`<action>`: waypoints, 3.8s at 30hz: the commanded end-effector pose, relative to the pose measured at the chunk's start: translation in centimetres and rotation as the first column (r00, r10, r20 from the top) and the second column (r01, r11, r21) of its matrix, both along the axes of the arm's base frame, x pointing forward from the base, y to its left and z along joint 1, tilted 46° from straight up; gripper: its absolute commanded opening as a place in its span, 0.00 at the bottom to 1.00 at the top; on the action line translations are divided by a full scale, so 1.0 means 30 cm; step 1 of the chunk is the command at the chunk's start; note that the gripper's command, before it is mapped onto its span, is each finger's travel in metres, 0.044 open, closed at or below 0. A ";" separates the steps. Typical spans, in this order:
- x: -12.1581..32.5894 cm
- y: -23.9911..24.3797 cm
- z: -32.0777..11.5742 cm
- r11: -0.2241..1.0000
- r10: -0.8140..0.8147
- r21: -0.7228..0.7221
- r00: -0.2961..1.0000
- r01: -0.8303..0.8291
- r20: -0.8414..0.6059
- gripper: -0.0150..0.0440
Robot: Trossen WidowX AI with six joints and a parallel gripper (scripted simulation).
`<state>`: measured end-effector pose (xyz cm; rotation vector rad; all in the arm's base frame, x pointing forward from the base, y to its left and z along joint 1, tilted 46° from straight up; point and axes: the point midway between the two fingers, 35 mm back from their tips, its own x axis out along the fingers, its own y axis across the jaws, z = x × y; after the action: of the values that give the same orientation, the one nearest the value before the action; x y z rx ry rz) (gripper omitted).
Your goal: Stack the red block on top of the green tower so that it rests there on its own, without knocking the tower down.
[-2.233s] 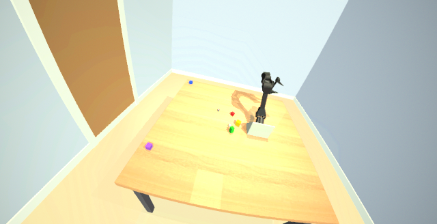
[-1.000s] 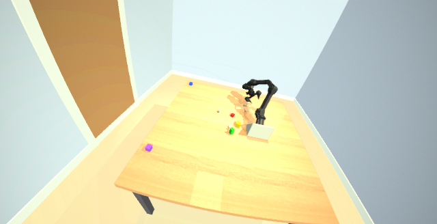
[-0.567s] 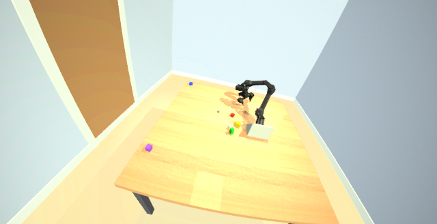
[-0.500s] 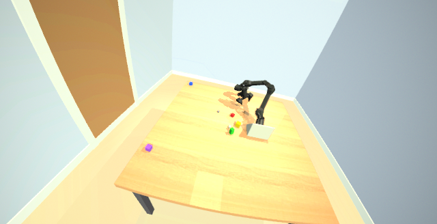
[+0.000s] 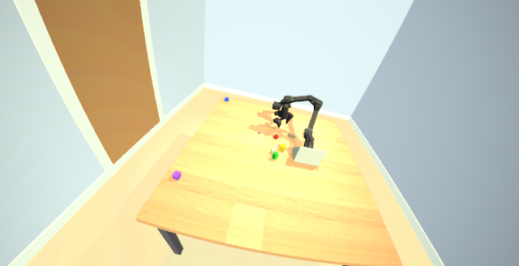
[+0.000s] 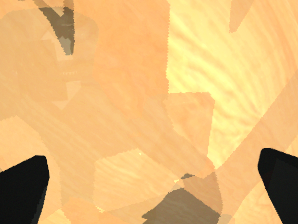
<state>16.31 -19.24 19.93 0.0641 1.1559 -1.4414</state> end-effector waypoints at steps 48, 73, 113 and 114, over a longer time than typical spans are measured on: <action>0.167 0.159 -0.351 0.966 0.245 0.093 0.969 -0.242 -0.023 1.00; 0.158 0.123 -0.383 0.967 0.242 0.092 0.970 -0.240 -0.020 1.00; 0.193 0.314 -0.201 0.966 0.245 0.095 0.969 -0.242 -0.024 0.25; 0.195 0.325 -0.190 0.966 0.245 0.095 0.969 -0.242 -0.024 0.25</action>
<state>21.86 -10.49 13.22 -0.0453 1.2190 -1.1775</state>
